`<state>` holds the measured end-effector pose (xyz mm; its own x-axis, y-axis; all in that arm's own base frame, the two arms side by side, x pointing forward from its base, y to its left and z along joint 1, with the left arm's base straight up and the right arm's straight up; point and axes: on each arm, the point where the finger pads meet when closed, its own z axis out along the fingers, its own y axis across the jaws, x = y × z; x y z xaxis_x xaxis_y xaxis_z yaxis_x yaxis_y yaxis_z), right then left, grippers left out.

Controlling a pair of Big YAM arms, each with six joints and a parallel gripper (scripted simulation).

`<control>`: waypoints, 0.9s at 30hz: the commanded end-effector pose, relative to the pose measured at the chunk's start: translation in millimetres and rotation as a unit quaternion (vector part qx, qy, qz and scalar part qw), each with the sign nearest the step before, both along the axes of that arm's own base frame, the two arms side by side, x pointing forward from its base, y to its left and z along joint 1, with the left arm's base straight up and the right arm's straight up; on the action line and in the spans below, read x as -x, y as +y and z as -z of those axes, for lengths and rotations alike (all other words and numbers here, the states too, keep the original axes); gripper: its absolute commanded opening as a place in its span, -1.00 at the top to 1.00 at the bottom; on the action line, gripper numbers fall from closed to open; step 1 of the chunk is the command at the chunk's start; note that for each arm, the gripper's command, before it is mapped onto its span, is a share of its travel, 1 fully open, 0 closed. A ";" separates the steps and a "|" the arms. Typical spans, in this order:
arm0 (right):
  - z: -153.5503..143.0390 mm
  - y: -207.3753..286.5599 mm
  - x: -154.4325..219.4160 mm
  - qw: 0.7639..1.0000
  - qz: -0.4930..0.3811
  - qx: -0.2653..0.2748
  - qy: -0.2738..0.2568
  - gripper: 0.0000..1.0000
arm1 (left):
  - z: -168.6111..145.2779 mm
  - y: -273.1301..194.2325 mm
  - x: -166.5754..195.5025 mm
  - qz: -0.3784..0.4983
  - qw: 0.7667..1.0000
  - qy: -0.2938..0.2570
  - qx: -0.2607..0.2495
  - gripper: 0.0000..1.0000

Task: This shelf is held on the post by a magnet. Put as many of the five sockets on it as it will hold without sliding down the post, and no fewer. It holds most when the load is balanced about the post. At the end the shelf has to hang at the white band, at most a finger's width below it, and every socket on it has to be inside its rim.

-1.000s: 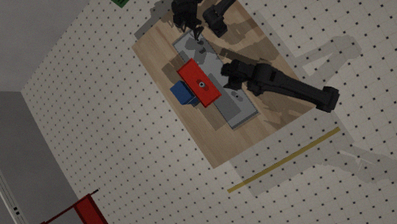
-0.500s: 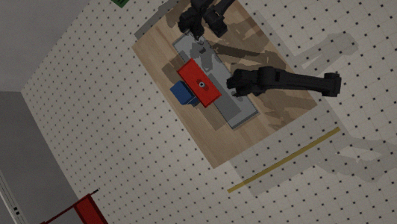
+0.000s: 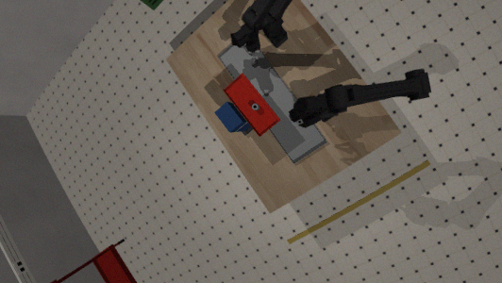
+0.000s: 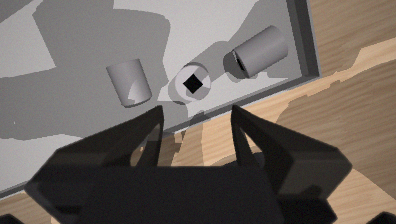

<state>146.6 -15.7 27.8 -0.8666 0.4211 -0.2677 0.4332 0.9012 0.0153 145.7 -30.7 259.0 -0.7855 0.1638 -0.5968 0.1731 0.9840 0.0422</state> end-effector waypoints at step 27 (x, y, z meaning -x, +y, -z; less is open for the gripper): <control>34.8 -4.4 -30.4 1.000 0.022 0.005 0.000 0.17 | -4.7 16.6 5.1 -0.034 0.999 0.003 0.019 -0.30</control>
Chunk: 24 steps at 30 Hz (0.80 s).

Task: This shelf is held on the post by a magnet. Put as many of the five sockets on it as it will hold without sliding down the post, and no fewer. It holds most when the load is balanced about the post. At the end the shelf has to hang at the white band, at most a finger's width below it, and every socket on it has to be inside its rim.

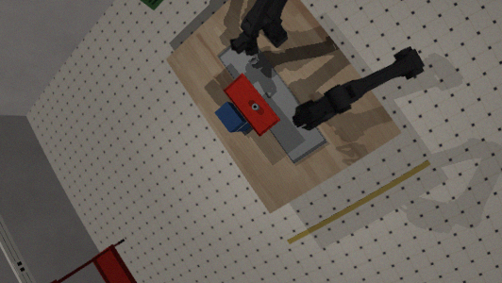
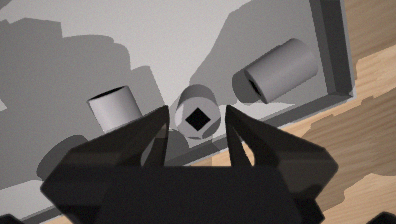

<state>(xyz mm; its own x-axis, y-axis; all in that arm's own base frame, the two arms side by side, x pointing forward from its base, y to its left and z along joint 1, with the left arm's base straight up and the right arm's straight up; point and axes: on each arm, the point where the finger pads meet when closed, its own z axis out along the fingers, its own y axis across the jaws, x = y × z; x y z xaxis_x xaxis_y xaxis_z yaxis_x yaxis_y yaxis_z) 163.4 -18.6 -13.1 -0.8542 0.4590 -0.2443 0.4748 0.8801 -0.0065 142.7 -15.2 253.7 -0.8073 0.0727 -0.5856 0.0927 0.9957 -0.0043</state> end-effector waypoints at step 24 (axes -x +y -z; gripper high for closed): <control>-85.4 -1.1 -17.9 1.000 -0.001 0.001 -0.027 0.48 | -11.3 -0.2 -0.6 0.007 1.000 -0.011 -0.001 -0.30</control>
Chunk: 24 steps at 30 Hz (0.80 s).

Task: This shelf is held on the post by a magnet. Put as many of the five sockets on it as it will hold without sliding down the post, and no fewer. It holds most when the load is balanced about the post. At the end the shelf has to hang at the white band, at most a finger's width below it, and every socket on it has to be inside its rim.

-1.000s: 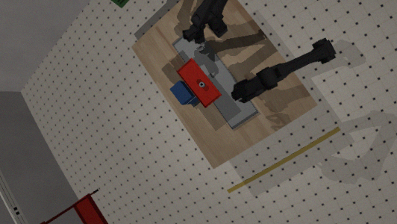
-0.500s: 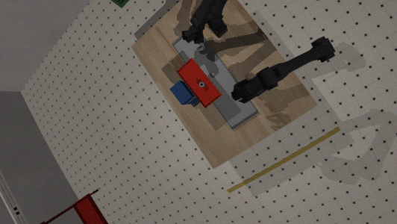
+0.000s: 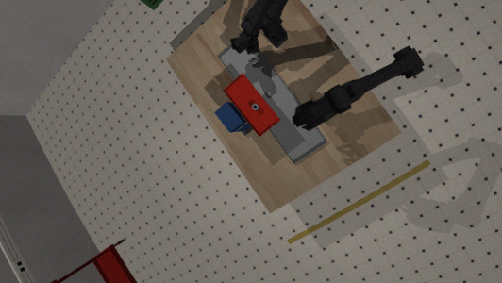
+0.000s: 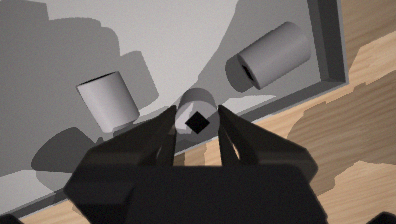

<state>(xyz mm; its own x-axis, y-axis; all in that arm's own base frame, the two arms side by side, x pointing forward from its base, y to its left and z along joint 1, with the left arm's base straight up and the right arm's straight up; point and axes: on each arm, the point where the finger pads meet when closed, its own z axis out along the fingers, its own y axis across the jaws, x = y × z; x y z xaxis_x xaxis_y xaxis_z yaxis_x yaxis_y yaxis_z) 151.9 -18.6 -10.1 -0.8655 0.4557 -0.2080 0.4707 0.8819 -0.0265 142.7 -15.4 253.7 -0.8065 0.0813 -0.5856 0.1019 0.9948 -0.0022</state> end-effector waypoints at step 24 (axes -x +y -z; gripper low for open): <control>-172.0 0.8 -26.0 0.999 0.002 -0.001 -0.054 0.48 | -11.3 0.0 -0.6 0.002 1.000 -0.011 0.000 -0.30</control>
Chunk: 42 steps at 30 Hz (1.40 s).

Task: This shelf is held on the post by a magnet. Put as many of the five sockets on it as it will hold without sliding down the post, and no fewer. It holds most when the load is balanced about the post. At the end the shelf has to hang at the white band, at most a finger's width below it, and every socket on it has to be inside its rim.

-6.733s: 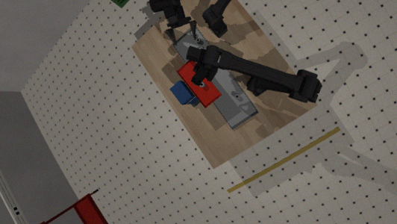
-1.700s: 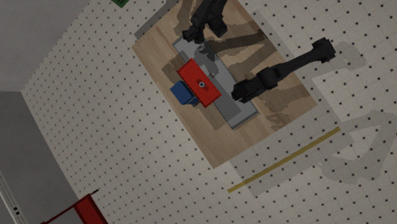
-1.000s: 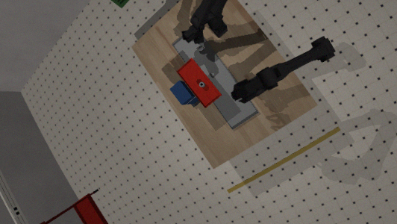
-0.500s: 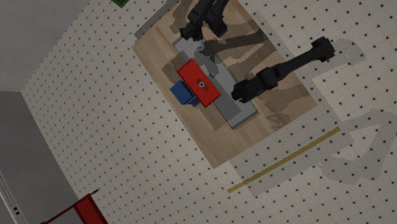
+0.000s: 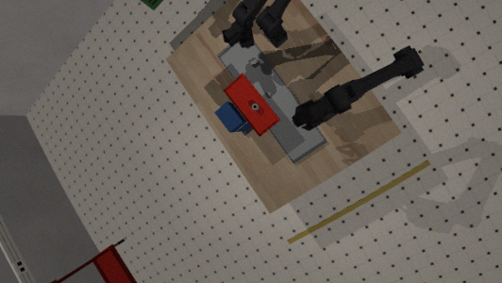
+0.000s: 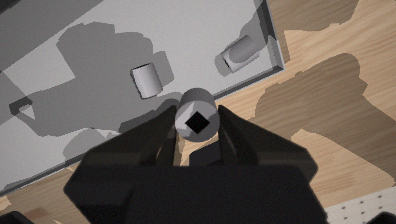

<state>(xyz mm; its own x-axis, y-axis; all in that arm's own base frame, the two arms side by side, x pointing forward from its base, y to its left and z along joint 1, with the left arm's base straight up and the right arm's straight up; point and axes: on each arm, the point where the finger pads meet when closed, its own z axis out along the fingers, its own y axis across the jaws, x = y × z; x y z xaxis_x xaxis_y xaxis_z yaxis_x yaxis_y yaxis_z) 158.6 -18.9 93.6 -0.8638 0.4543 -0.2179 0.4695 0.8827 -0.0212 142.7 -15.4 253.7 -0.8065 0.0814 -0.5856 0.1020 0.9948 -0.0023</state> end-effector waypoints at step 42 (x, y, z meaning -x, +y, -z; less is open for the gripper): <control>-166.6 25.0 -38.7 0.998 0.036 -0.014 -0.055 0.48 | 4.3 1.9 8.2 0.002 1.000 -0.001 -0.003 -0.30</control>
<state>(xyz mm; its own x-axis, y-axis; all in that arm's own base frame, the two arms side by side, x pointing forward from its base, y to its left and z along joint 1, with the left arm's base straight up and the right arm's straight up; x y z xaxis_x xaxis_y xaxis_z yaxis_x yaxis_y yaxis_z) 165.6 -11.0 222.9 -0.8483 0.4820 -0.2192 0.4945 0.8692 -0.0023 140.9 -15.3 247.9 -0.8105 0.0826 -0.5798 0.1027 0.9947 -0.0019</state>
